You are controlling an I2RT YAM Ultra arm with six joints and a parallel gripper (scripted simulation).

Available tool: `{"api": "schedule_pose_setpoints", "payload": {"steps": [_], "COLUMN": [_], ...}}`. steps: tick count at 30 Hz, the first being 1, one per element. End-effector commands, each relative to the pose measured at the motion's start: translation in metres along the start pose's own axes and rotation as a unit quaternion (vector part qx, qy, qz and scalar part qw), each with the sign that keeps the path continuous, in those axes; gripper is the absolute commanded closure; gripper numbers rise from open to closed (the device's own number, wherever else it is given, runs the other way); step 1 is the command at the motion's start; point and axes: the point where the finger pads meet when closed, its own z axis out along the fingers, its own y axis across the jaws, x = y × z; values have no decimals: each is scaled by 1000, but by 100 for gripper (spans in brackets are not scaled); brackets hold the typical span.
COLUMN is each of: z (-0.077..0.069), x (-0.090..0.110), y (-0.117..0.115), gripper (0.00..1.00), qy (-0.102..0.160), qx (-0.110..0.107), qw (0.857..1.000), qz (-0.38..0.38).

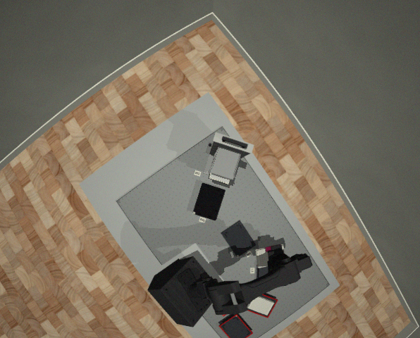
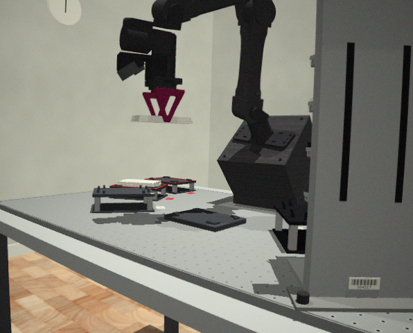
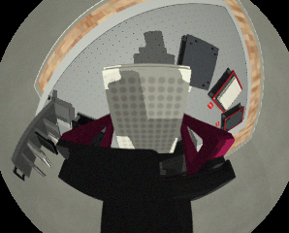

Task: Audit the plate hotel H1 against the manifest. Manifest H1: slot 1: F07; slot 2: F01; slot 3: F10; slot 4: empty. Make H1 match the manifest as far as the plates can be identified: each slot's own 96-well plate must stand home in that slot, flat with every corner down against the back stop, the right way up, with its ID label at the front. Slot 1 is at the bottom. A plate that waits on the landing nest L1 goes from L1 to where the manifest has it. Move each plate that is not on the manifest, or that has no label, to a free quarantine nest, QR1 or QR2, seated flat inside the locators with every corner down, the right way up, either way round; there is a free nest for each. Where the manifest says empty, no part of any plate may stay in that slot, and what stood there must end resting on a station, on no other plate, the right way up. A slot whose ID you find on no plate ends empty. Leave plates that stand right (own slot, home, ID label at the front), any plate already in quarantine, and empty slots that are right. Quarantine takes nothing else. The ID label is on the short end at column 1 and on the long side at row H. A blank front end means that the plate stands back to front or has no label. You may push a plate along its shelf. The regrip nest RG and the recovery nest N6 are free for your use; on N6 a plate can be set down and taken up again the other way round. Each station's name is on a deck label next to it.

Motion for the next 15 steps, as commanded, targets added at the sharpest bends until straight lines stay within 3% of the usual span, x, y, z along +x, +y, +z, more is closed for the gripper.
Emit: {"api": "schedule_pose_setpoints", "payload": {"steps": [1, 15], "z": [-5, -3], "x": [-4, -22], "y": [2, -41], "gripper": [14, 14], "qy": [-7, -6], "qx": [-15, -14], "qw": [1000, 1000], "qz": [-19, -19]}}
